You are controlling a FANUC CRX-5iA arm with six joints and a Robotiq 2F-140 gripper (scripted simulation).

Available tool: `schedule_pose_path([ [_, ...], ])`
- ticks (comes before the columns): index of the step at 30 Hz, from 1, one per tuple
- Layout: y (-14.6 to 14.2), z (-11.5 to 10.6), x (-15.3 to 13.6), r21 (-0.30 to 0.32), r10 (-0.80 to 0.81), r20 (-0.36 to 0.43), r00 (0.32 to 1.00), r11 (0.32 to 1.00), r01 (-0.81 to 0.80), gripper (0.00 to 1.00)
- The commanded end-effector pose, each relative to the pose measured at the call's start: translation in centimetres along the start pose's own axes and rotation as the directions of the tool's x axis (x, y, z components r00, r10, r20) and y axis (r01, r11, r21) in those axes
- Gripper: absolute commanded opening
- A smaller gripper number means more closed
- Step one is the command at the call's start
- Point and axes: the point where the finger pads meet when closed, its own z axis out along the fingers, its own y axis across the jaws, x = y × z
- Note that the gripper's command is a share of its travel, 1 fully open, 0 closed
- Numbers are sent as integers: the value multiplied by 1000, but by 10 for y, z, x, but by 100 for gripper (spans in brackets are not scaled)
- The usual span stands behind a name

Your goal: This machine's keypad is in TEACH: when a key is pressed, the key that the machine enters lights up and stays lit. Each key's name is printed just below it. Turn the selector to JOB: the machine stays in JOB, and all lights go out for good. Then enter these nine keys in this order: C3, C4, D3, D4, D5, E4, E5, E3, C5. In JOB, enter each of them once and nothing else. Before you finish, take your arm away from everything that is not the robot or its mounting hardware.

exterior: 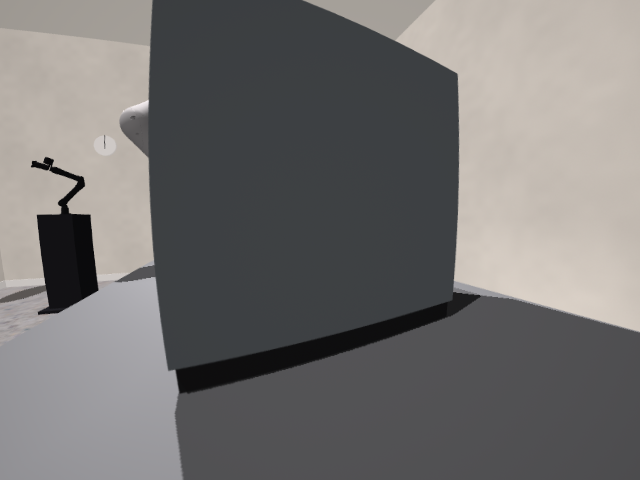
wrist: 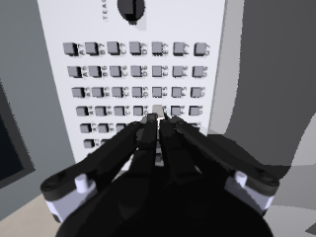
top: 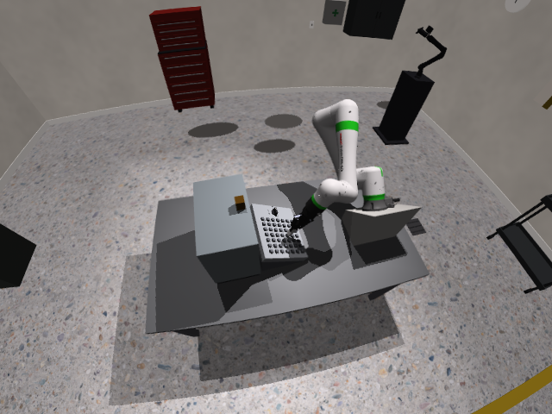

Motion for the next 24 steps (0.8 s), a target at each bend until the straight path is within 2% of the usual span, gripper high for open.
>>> schedule_pose_path([
  [1, 0, 1, 0, 1, 0, 0, 1000, 1000, 0, 0],
  [24, 0, 11, 0, 1, 0, 0, 1000, 1000, 0, 0],
])
